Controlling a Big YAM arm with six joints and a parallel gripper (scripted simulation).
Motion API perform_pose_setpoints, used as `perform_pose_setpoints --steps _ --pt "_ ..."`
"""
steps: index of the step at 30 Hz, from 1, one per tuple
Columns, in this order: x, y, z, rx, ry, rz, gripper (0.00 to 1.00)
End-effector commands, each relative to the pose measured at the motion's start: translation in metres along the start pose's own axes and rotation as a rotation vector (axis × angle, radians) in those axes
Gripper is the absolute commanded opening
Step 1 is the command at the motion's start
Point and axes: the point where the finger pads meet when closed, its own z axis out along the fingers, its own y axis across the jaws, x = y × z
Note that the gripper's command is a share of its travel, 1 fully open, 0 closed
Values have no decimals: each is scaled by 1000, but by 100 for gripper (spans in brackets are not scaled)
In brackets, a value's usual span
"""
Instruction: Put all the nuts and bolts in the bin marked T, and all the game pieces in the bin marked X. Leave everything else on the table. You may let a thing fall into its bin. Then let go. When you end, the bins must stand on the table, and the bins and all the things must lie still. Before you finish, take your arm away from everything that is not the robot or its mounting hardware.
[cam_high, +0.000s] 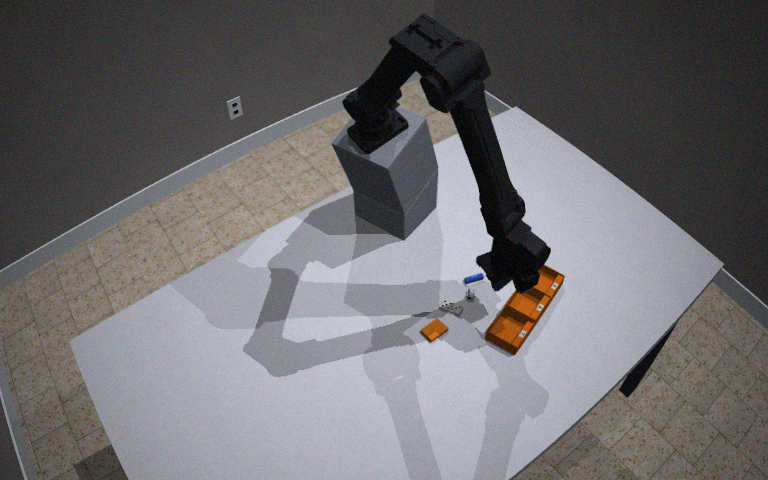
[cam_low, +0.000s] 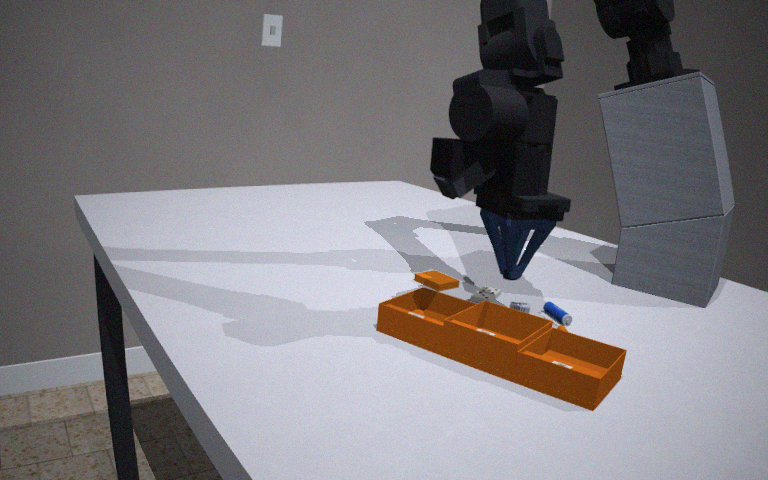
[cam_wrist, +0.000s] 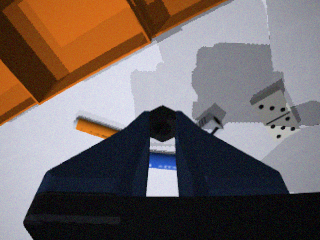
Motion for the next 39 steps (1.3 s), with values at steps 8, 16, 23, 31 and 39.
perform_pose_setpoints --steps 8,16,23,31,39 --pt "-3 3 3 -2 -11 1 10" --pt "-56 -10 -10 -7 -24 238 10" --pt "-86 -16 4 -1 -6 439 10" --pt "-88 -12 -8 -8 -14 656 10" --pt "-100 -12 -7 -12 -10 867 10"
